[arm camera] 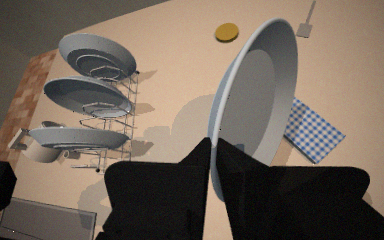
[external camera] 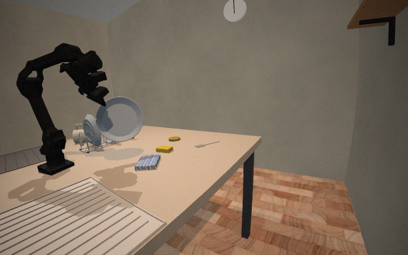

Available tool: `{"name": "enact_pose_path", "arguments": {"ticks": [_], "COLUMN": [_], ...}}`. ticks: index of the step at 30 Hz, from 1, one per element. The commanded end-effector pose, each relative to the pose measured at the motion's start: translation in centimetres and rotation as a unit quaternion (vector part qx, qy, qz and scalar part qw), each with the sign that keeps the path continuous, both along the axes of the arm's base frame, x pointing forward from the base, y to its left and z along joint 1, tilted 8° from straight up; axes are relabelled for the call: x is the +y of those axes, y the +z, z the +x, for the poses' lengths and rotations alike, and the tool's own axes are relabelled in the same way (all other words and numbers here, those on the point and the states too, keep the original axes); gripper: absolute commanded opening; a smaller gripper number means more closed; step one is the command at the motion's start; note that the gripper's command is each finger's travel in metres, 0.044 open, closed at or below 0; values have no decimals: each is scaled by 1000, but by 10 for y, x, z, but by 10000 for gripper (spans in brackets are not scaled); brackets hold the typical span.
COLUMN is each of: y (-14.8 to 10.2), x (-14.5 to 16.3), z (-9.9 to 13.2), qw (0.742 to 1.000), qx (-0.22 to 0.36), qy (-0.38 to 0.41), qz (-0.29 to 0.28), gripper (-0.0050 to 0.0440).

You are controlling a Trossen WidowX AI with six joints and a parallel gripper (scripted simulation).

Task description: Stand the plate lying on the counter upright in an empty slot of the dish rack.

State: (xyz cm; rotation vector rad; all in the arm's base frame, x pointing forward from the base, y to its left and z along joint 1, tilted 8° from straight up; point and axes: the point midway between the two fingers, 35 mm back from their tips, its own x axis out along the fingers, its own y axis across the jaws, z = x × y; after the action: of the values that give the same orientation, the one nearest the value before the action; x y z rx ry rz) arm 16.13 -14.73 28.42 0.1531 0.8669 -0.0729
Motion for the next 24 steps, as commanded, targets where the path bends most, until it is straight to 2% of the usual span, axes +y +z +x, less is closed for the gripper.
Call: {"name": "enact_pose_path", "arguments": {"ticks": [1,4,10,18,24], "y": [6,7,12,20,23], "x": [1,2,4,7,9], "z": [2,2,1,0,-1], "qw": [1000,1000,994,970,955], "qx": [-14,-15,-36,-72,-89], "qy": [0,-8,-94,-205,-248], "qz": [-6,-2,42,108,137], "gripper": [0,0,0,0,0]}}
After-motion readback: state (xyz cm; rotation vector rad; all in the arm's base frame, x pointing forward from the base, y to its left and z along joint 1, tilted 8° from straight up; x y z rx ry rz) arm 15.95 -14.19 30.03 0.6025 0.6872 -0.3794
